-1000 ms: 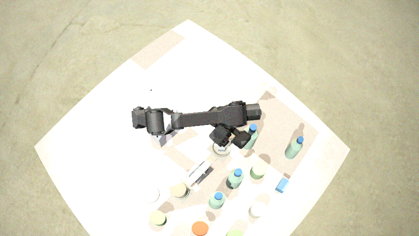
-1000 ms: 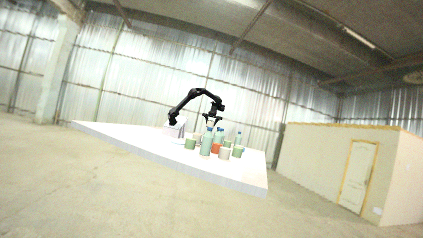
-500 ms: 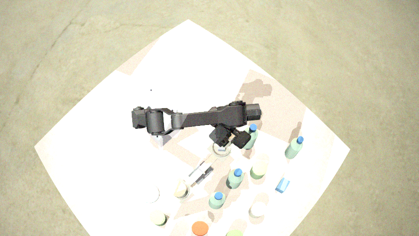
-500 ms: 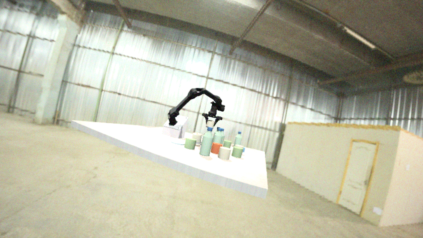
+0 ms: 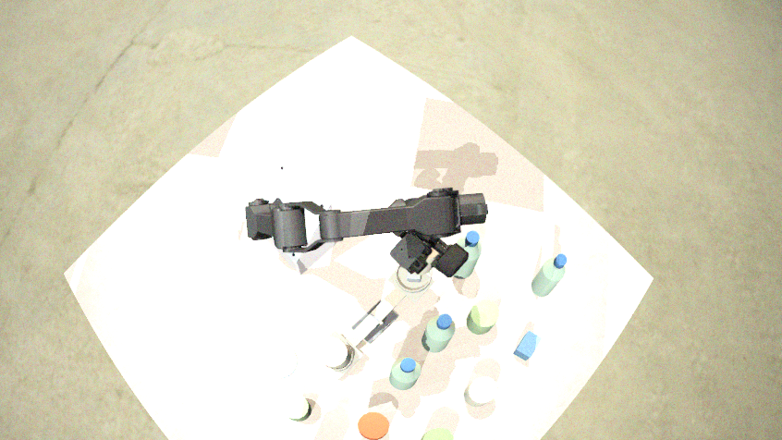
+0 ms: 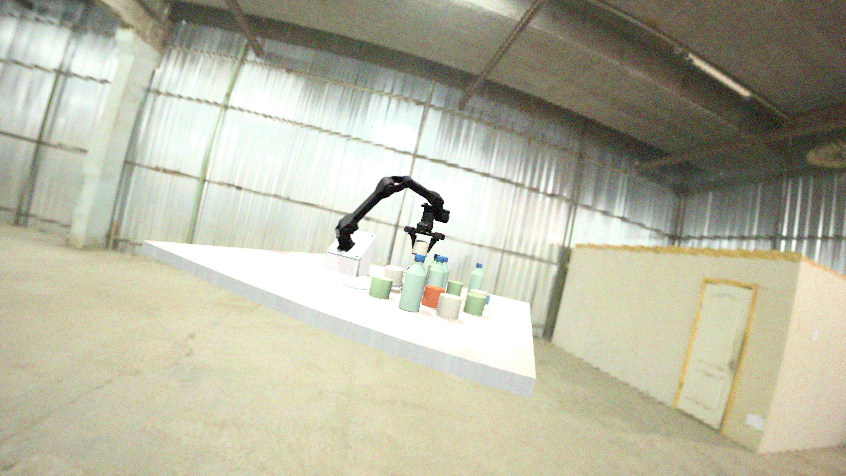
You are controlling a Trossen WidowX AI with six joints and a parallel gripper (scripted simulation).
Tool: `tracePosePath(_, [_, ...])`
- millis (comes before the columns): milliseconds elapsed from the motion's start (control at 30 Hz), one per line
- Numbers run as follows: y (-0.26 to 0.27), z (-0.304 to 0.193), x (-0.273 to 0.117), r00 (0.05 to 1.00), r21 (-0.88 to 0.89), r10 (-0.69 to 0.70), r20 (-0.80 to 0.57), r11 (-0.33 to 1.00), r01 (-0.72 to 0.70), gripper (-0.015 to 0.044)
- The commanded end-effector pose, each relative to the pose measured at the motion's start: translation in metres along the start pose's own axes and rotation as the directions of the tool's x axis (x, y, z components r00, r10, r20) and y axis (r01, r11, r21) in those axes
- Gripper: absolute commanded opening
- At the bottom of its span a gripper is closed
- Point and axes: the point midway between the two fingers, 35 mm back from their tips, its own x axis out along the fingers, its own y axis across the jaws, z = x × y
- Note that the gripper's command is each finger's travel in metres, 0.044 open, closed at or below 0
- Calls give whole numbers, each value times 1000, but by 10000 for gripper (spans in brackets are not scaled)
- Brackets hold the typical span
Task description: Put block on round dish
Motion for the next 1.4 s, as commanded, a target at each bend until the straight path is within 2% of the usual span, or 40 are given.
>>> tracePosePath(0, [0,-1,0,1000,-2,1,0,1000,-1,0])
tracePosePath(533, [-1,-2,1,1000,-2,2,-1,1000,-2,0])
tracePosePath(933, [-79,-99,83,1000,6,8,-18,1000,-8,0])
tracePosePath(1200, [-84,-103,90,1000,7,9,-19,1000,-8,0])
tracePosePath(1367, [-83,-104,111,1000,7,9,-18,1000,-9,0])
